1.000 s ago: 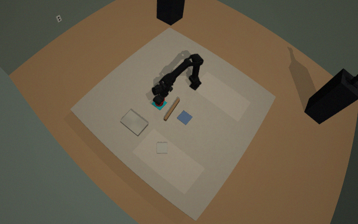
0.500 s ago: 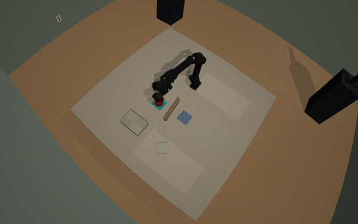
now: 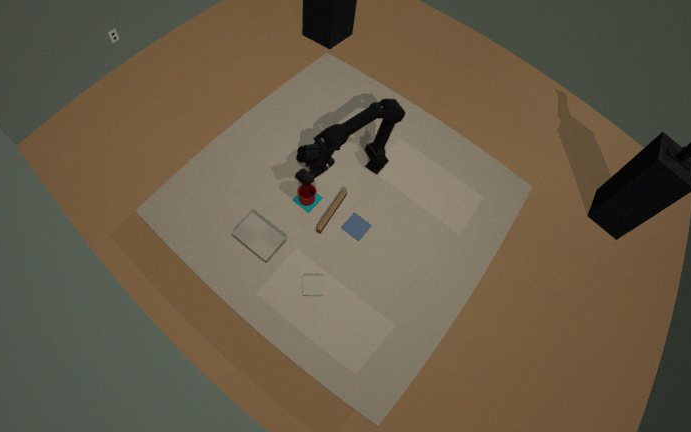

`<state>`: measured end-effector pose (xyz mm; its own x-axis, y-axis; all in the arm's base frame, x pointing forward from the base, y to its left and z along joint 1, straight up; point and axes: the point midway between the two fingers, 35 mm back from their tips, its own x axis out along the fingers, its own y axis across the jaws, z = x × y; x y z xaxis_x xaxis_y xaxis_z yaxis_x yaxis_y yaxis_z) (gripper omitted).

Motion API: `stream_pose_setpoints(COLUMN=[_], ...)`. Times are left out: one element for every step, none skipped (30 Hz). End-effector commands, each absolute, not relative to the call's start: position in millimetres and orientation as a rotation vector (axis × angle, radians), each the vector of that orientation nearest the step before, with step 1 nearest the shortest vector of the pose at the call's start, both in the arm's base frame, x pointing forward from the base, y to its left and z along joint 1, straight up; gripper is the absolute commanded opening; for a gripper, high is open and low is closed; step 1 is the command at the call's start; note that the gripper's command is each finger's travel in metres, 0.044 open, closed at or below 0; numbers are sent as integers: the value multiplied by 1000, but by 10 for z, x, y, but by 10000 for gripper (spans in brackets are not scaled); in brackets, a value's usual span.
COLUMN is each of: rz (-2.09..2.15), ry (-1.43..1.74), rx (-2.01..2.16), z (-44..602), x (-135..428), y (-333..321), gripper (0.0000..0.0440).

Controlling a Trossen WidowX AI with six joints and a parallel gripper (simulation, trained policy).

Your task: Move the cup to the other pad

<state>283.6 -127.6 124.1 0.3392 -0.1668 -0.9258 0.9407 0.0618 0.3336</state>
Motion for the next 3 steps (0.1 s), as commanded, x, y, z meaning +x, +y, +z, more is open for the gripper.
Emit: stream_pose_setpoints(rz=[-985, -982, -981], ry=[805, 796, 789], rx=[1207, 1208, 1210], z=[1429, 1471, 1506], x=[2822, 2820, 2816], y=[-1305, -1316, -1327], gripper=[318, 331, 353])
